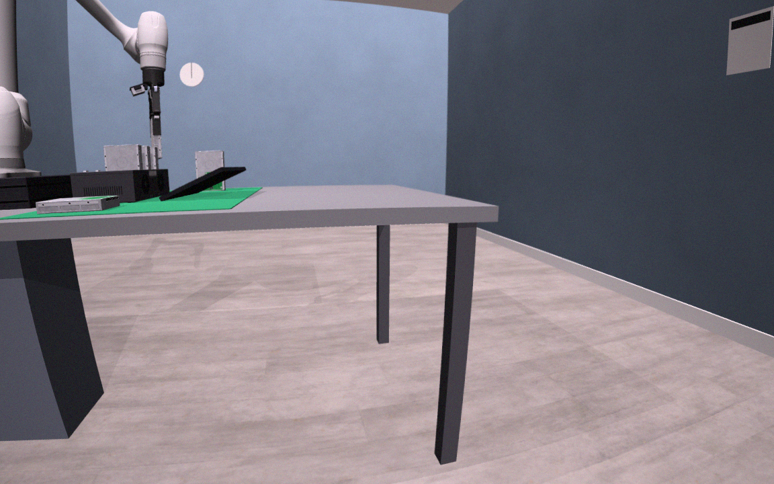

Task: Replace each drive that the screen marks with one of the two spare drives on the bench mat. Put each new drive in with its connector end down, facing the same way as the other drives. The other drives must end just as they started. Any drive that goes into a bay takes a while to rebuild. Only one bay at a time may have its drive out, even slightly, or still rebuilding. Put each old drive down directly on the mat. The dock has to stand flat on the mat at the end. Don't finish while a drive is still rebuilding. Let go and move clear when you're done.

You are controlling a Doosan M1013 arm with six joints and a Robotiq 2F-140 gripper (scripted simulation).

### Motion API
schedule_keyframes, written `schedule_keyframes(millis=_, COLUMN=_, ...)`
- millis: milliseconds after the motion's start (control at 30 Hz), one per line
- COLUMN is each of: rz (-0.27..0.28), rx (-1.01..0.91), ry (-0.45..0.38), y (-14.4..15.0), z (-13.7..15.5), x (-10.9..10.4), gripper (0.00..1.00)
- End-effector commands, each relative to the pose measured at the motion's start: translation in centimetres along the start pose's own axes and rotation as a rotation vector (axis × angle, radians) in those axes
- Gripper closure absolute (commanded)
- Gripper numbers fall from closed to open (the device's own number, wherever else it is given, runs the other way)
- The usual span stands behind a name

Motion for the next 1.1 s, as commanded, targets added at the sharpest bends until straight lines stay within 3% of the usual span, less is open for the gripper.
schedule_keyframes(millis=0, rz=0.0, rx=0.0, ry=-0.001, y=0.0, z=0.0, x=-1.2, gripper=0.9)
schedule_keyframes(millis=567, rz=0.0, rx=0.0, ry=-0.001, y=0.0, z=0.0, x=-4.9, gripper=0.9)
schedule_keyframes(millis=1067, rz=0.0, rx=0.0, ry=-0.001, y=0.0, z=0.0, x=-5.7, gripper=0.9)
Point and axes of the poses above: the point where the finger pads meet when closed, its own x axis out along the fingers, its own y axis across the jaws, z = x × y, the point moved 6 cm from there along -x, back along the fingers, and after that the axes turned 3 degrees about -x, right-handed, at the moved point
